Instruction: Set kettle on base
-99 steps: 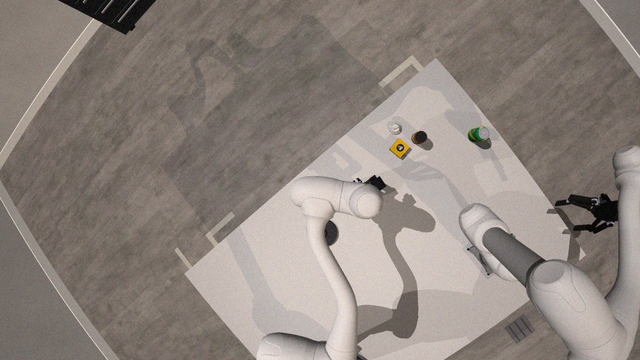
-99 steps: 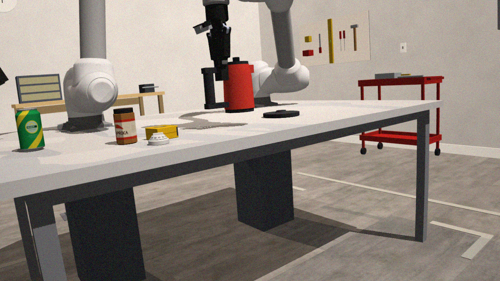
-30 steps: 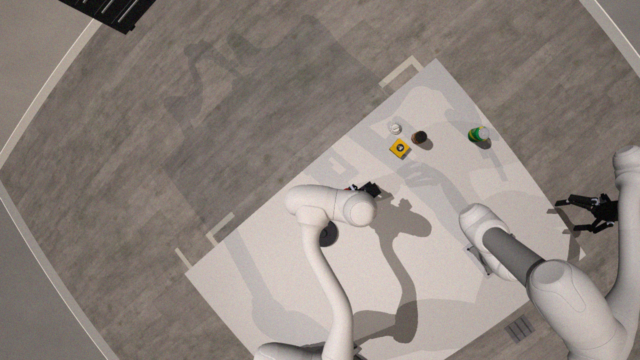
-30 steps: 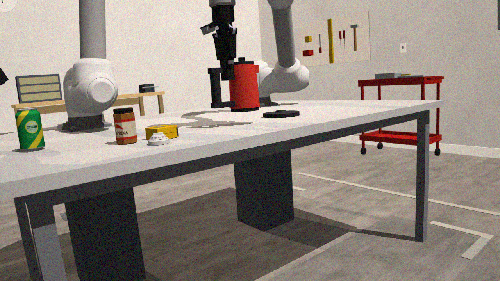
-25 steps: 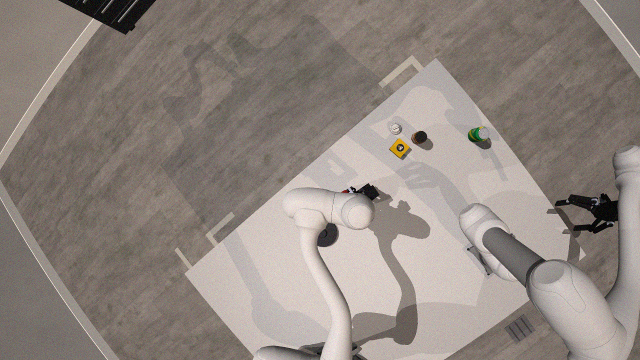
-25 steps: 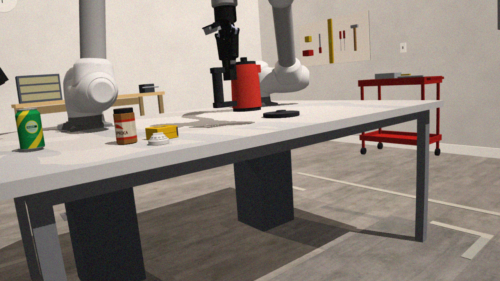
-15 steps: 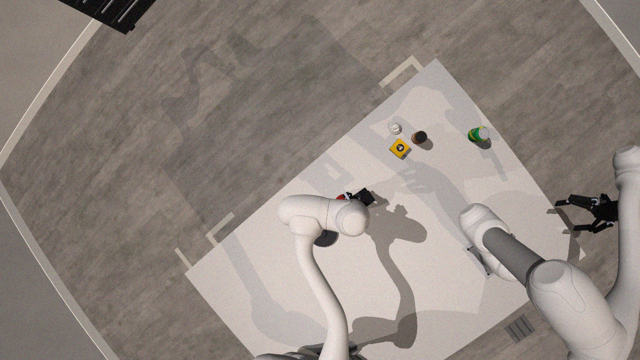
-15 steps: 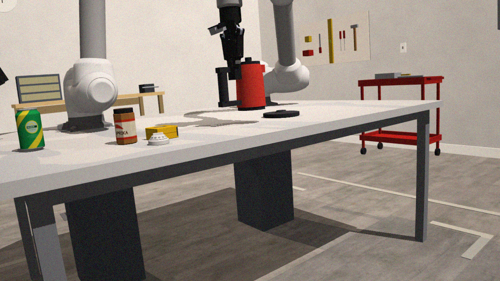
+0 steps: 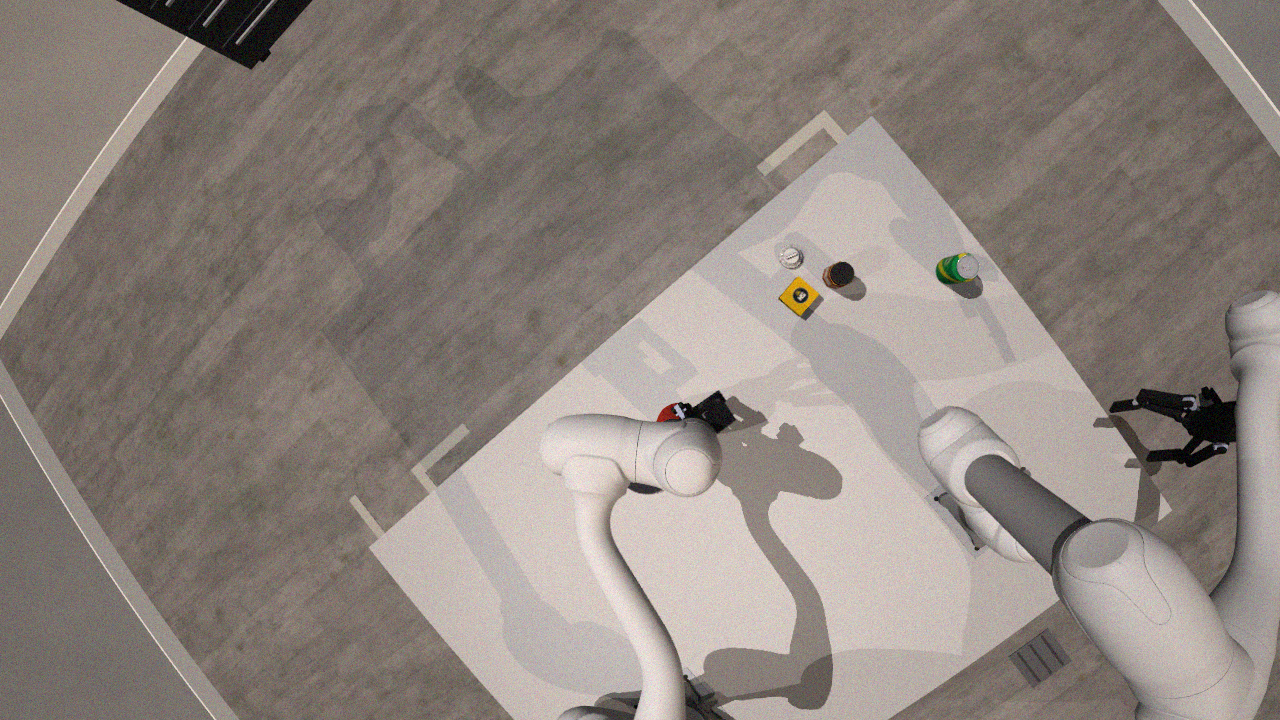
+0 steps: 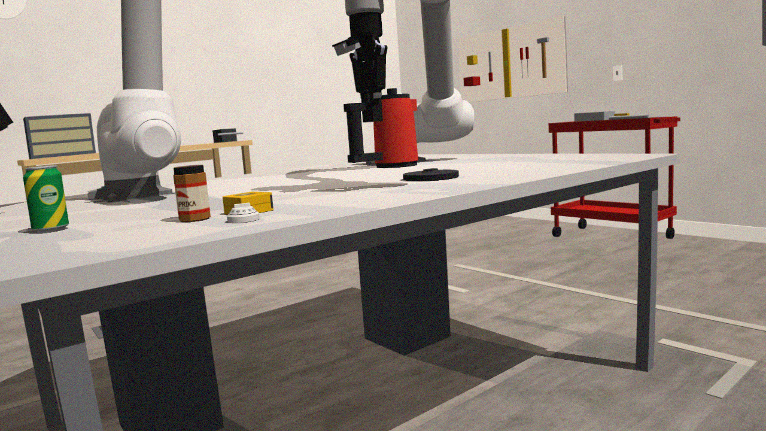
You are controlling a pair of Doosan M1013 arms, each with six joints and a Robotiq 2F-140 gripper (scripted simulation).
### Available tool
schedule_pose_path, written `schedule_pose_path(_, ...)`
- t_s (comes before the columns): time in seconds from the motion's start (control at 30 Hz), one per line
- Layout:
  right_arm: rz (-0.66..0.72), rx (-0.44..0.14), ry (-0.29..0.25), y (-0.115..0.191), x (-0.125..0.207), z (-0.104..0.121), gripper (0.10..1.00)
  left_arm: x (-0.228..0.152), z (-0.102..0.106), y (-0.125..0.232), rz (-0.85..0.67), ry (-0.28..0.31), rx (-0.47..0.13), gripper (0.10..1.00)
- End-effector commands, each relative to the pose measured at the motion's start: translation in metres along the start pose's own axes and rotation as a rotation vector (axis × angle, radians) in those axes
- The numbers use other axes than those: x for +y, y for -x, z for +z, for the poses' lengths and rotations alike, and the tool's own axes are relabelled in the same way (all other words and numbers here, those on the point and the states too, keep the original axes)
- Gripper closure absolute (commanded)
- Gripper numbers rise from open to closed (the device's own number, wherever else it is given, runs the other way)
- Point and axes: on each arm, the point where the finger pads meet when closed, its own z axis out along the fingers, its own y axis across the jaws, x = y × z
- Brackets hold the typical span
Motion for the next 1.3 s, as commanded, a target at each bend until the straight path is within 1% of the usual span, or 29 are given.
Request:
schedule_pose_path(0.0,0.0,0.001,0.0,0.0,0.0,-0.001,0.098,0.001,-0.002,0.005,0.0,-0.002,0.001,0.999)
schedule_pose_path(0.53,0.0,0.001,0.0,0.0,0.0,-0.001,0.098,0.019,-0.002,0.059,0.0,-0.002,0.001,0.999)
schedule_pose_path(0.6,0.0,0.001,0.0,0.0,0.0,-0.001,0.098,0.019,-0.002,0.059,0.0,-0.002,0.001,0.999)
schedule_pose_path(1.1,0.0,0.001,0.0,0.0,0.0,-0.001,0.098,0.034,-0.002,0.106,0.0,-0.002,0.001,0.999)
schedule_pose_path(1.27,0.0,0.001,0.0,0.0,0.0,-0.001,0.098,0.036,-0.002,0.113,0.0,-0.002,0.001,0.999)
